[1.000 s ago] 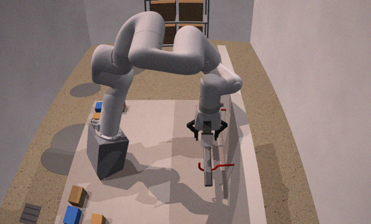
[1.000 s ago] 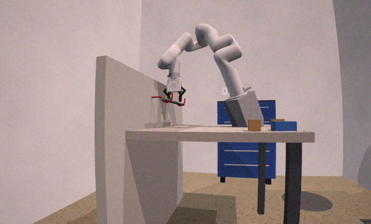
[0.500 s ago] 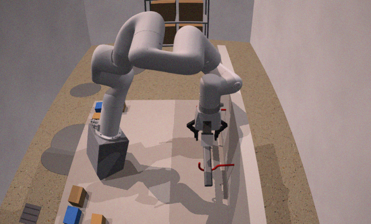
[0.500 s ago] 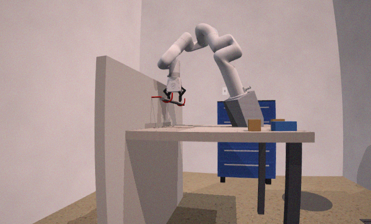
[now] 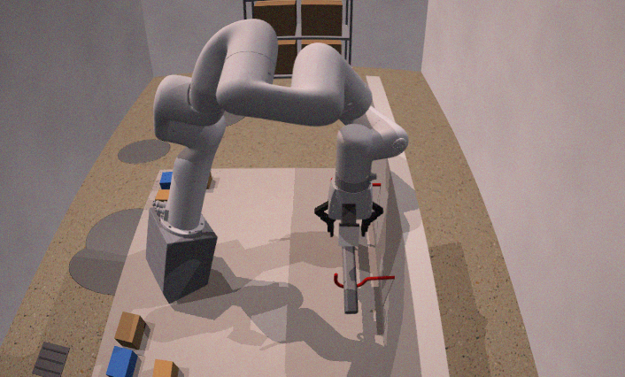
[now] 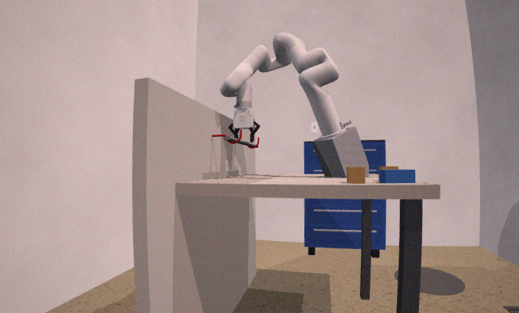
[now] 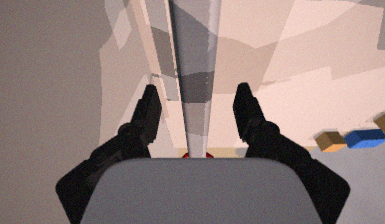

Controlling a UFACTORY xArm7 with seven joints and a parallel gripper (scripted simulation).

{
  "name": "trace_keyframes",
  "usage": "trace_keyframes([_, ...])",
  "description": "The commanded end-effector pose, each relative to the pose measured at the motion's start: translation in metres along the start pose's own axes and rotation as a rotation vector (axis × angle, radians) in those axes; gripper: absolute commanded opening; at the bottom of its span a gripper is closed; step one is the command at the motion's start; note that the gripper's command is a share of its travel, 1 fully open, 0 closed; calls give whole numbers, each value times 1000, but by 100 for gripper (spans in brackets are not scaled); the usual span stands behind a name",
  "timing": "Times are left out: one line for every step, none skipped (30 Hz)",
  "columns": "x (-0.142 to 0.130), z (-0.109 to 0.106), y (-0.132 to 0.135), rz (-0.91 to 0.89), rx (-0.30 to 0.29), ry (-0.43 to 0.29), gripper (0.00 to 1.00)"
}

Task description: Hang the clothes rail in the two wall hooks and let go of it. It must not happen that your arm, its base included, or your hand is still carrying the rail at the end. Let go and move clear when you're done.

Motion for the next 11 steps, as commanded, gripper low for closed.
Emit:
trace_keyframes([0, -2, -1, 0, 2, 1, 81])
trace_keyframes([0, -3, -1, 0, 2, 1, 81])
trace_keyframes([0, -4, -1, 0, 2, 1, 81])
trace_keyframes([0, -4, -1, 0, 2, 1, 81])
trace_keyframes([0, -5, -1, 0, 2, 1, 81])
trace_keyframes([0, -6, -1, 0, 2, 1, 81])
trace_keyframes([0, -6, -1, 0, 2, 1, 81])
trace_keyframes([0, -6, -1, 0, 2, 1, 81])
trace_keyframes([0, -6, -1, 0, 2, 1, 81])
trace_keyframes([0, -6, -1, 0, 2, 1, 81])
trace_keyframes([0, -6, -1, 0, 2, 1, 81])
Point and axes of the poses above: the point where the finger pads meet when closed, its own z axis out along the fingers, its own y axis across the jaws, x = y × z, the point moved 3 cm from there along -z, back along the fingers, and after that the axes turned 1 degree about -z, right-handed, at the moved point
